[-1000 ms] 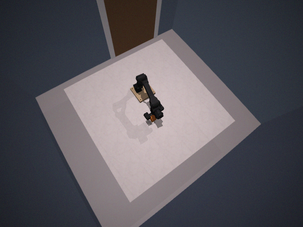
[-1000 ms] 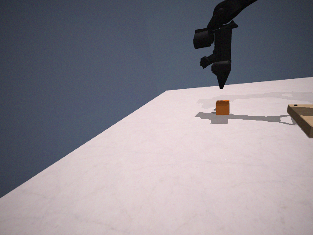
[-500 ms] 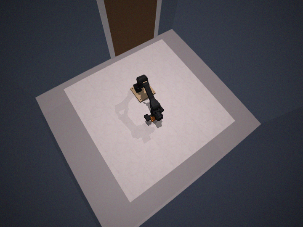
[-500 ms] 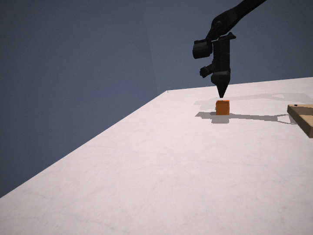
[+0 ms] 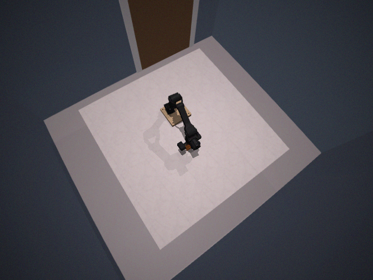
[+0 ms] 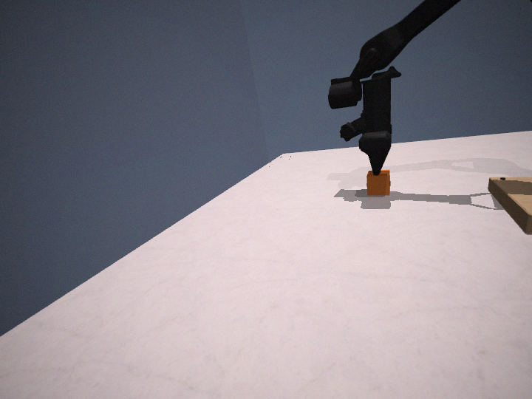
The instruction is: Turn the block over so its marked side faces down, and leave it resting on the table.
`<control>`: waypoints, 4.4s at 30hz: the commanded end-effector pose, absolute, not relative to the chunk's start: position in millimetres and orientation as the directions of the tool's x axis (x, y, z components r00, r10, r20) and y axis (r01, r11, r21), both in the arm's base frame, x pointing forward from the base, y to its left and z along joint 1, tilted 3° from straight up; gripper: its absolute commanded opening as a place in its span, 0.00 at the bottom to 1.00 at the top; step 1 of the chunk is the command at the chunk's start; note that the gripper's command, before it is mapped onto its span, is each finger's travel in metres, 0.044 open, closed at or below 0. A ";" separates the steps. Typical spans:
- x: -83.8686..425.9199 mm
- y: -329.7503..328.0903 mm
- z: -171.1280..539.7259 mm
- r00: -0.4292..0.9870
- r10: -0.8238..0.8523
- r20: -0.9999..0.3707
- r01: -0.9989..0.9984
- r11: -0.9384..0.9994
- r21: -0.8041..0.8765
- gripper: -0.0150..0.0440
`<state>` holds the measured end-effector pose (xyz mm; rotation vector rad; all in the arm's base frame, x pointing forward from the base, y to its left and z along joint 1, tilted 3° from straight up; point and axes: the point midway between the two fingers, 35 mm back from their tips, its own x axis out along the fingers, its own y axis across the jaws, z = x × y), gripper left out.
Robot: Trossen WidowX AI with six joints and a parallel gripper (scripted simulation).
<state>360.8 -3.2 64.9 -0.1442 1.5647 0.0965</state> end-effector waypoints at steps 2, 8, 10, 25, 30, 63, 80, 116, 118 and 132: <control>358.8 -4.2 52.6 -0.010 -0.034 -0.999 -0.150 0.988 -0.032 1.00; 358.5 -4.6 42.9 -0.010 -0.034 -0.999 -0.150 0.988 -0.032 1.00; 358.3 -4.7 39.7 -0.010 -0.034 -0.999 -0.150 0.988 -0.032 1.00; 358.0 -4.9 34.2 -0.010 -0.034 -0.999 -0.150 0.988 -0.032 0.62; 358.0 -4.9 34.2 -0.010 -0.034 -0.999 -0.150 0.988 -0.032 0.56; 360.1 -4.2 59.8 0.121 -0.010 -0.993 -0.146 0.989 -0.028 0.25; 357.8 -4.8 56.6 0.376 0.030 -0.926 -0.147 0.989 -0.027 0.25; 363.6 -6.8 24.4 0.751 0.093 -0.654 -0.145 0.989 -0.025 0.25; 362.1 -6.8 23.8 0.771 0.097 -0.630 -0.146 0.989 -0.026 0.25; 351.0 -6.3 27.4 0.856 0.114 -0.505 -0.151 0.988 -0.033 0.25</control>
